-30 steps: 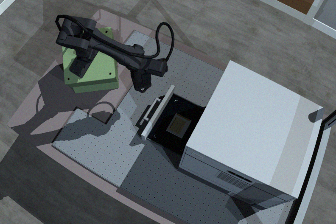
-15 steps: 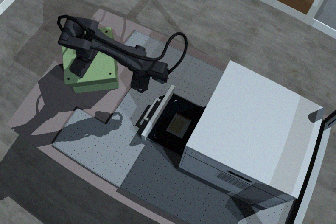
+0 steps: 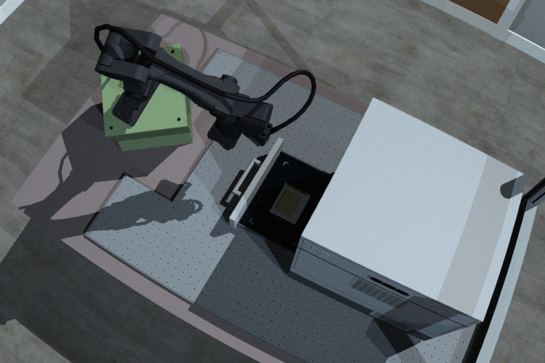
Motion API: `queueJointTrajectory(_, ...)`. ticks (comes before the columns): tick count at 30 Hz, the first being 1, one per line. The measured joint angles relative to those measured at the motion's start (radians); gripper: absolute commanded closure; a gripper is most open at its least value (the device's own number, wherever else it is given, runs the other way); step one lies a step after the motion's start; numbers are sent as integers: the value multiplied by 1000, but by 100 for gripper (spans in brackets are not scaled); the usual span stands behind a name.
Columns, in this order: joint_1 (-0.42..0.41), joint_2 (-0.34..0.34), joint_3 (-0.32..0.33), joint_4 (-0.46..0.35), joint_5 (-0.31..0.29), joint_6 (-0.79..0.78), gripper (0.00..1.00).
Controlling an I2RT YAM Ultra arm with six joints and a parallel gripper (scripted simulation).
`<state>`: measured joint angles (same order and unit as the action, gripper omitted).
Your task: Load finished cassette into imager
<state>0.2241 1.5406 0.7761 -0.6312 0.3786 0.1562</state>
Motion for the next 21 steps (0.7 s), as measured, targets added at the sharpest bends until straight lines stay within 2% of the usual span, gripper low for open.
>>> queueJointTrajectory(21,0,0,2,-6,0,28,65)
